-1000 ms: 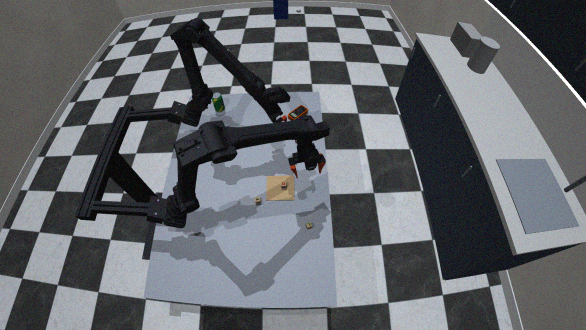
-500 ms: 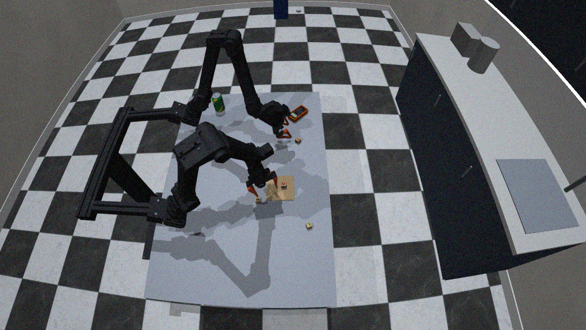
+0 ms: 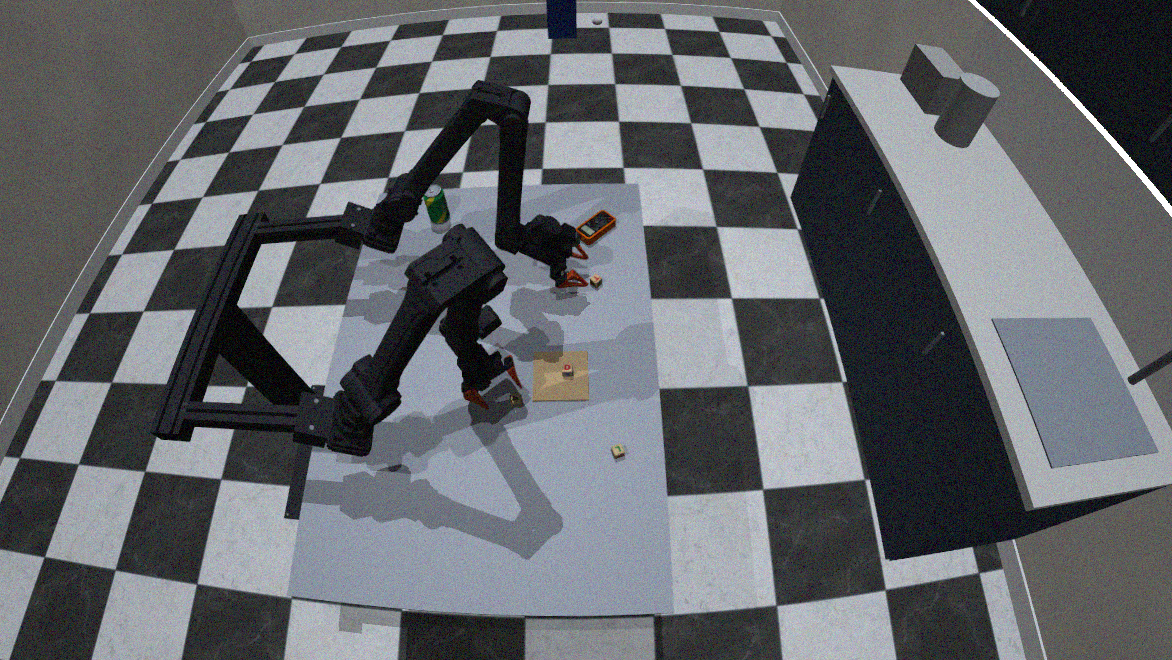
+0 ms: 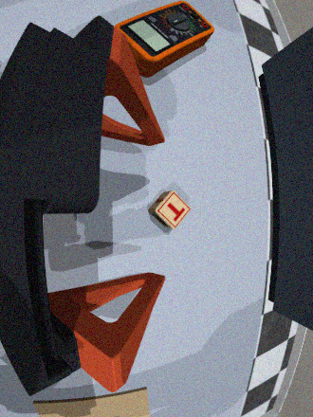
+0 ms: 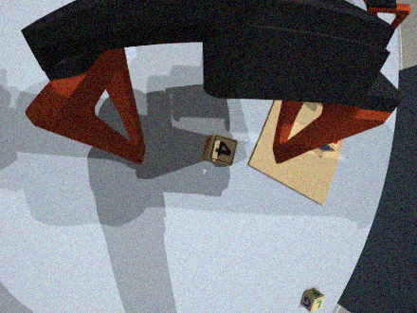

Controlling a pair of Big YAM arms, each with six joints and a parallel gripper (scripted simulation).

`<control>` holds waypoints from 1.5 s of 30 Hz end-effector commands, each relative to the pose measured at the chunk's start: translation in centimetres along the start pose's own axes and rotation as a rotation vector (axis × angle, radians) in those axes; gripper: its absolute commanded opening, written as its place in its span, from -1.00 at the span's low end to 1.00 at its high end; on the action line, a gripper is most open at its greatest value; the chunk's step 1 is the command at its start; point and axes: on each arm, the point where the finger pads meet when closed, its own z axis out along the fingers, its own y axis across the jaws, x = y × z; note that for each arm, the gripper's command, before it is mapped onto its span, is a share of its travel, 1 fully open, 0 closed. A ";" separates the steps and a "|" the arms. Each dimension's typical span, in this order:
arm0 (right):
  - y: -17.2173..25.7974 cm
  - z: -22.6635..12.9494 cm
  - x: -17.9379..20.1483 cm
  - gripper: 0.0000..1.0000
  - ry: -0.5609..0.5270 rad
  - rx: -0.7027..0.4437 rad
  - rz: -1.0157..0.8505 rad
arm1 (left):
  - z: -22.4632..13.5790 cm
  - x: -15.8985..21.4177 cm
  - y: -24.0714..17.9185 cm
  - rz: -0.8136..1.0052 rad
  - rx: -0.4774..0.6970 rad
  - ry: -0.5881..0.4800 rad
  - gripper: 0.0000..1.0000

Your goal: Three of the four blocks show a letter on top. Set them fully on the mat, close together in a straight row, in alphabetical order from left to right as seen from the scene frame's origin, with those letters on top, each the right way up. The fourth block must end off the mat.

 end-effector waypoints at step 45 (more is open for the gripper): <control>9.7 11.1 -8.9 1.00 -0.103 -0.362 -0.651 | -4.1 0.5 -26.0 1.567 1.208 -0.236 1.00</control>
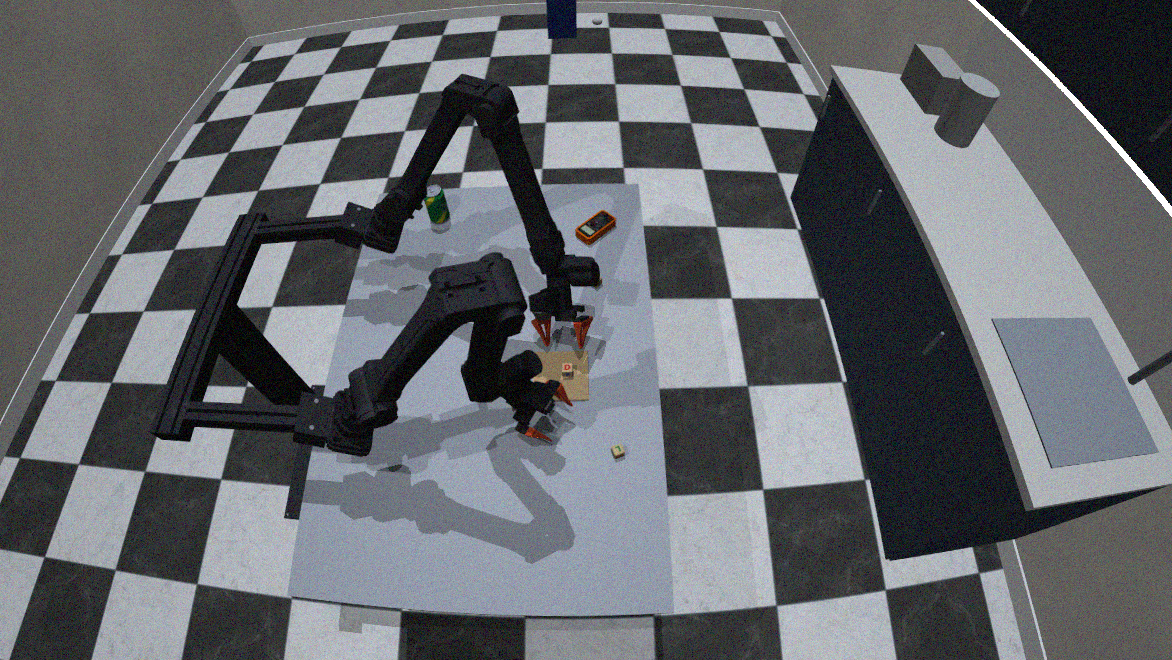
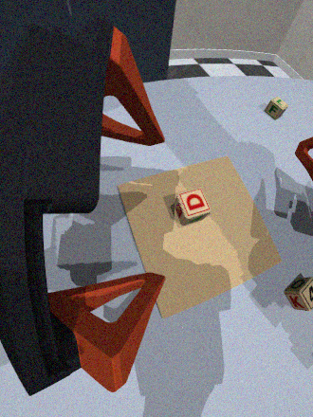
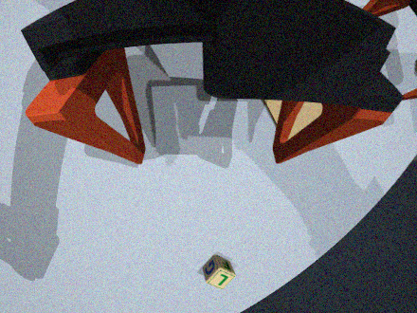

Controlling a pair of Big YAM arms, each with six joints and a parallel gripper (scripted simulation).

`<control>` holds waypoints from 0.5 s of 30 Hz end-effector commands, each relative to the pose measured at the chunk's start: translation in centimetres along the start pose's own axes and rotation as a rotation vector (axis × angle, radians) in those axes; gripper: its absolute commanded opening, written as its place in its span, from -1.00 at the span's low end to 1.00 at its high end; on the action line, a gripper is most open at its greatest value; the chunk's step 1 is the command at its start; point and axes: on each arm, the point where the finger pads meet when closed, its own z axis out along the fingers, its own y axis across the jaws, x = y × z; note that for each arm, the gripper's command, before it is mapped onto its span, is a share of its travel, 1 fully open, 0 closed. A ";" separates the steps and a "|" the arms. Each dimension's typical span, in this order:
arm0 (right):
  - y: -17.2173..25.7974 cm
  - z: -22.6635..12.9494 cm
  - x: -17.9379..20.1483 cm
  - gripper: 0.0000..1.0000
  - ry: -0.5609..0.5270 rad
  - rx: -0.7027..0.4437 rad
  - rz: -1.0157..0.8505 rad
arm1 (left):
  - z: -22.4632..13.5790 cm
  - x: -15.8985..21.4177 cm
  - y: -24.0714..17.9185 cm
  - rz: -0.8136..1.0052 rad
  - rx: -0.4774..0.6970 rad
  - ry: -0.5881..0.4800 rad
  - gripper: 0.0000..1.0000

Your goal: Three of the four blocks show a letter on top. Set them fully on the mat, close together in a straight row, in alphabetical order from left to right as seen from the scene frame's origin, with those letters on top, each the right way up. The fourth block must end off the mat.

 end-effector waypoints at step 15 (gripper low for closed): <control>0.6 8.5 -10.1 1.00 -0.141 -0.305 -0.540 | 2.4 -3.1 0.9 0.196 0.167 -0.032 1.00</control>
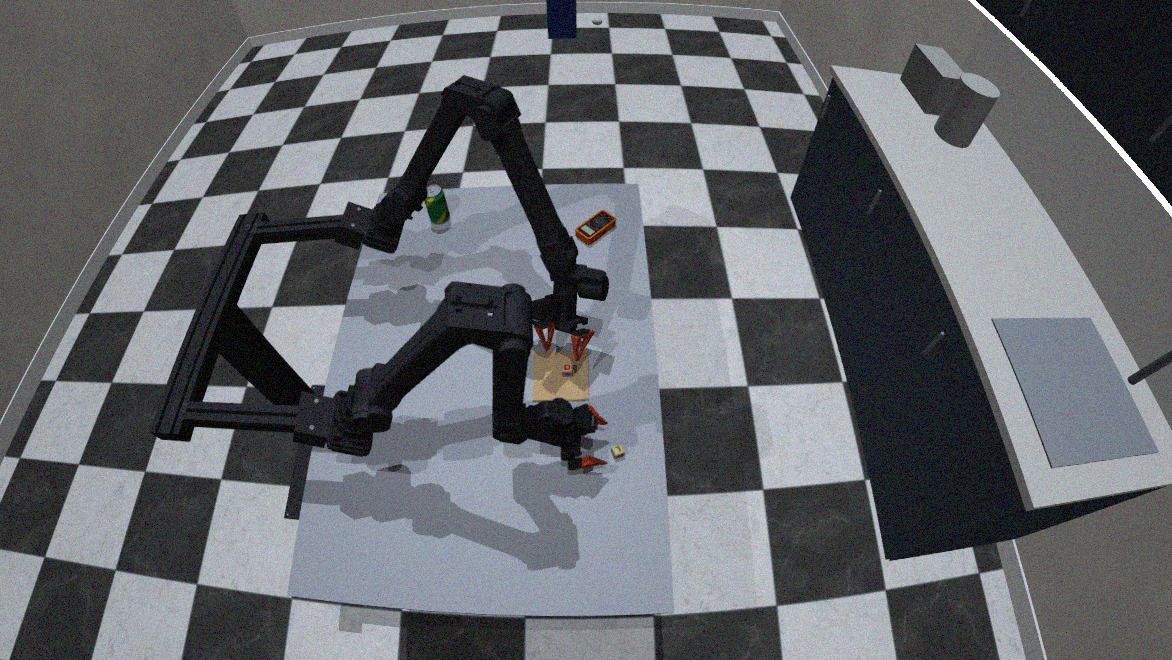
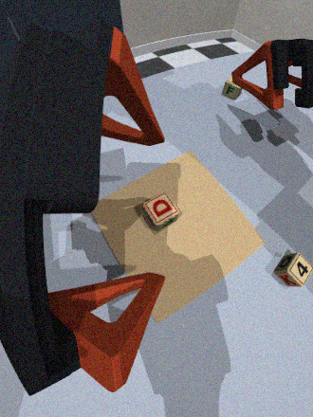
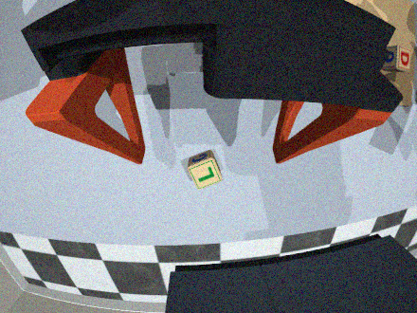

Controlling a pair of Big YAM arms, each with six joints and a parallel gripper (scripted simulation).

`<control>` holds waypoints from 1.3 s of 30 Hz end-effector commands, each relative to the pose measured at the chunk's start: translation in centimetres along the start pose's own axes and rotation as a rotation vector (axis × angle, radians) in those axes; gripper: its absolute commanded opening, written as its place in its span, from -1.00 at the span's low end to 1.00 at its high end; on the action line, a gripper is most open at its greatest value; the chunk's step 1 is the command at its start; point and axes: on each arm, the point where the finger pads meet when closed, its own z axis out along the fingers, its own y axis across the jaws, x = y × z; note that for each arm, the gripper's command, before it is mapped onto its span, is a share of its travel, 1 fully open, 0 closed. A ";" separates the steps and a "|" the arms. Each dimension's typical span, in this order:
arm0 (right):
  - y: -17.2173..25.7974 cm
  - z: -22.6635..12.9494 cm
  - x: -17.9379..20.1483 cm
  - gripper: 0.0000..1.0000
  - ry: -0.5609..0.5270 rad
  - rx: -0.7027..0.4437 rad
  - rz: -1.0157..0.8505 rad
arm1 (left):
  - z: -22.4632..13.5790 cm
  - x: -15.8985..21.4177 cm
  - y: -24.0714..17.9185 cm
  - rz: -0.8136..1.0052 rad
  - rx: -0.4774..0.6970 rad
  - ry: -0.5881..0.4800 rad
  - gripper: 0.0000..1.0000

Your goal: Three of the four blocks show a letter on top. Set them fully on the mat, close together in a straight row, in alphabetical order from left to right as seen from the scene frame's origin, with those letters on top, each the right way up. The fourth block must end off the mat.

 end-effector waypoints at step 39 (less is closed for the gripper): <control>6.4 -6.2 -7.2 1.00 0.154 -0.514 -0.677 | 1.7 -0.7 1.7 -1.317 -0.267 0.379 -0.01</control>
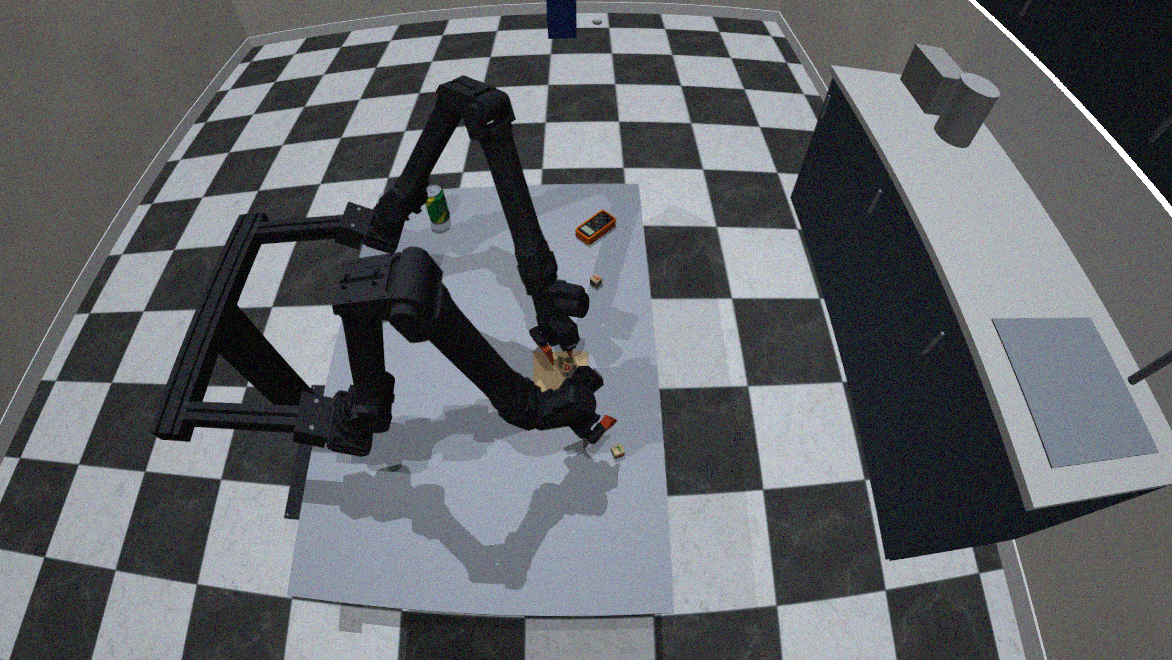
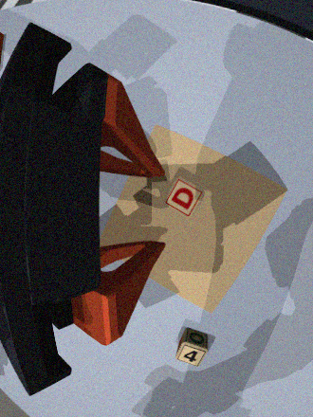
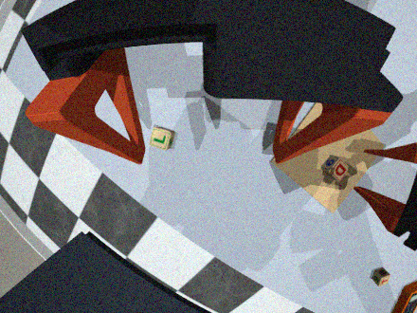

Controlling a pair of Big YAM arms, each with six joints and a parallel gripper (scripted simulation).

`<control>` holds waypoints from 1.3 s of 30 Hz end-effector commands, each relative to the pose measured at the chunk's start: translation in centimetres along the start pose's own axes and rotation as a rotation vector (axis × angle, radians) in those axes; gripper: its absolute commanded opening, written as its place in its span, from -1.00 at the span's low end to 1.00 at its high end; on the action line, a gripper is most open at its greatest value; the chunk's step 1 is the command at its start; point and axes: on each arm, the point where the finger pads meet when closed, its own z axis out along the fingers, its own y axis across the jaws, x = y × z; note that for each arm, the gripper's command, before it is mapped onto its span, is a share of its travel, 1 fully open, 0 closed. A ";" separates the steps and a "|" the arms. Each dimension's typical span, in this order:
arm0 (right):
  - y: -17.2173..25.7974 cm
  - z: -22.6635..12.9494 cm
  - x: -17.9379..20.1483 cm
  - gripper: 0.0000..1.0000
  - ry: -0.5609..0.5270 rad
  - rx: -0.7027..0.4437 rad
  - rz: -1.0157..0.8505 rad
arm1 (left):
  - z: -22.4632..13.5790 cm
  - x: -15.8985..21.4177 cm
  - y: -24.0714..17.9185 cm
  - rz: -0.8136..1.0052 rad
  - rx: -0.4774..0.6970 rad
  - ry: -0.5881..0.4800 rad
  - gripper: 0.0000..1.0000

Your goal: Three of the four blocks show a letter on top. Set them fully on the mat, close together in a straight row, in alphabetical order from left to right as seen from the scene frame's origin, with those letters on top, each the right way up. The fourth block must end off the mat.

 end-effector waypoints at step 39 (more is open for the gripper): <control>8.5 -13.7 -8.9 1.00 -0.123 -0.479 -0.402 | 3.7 -1.4 2.1 -1.036 -0.234 0.313 -0.01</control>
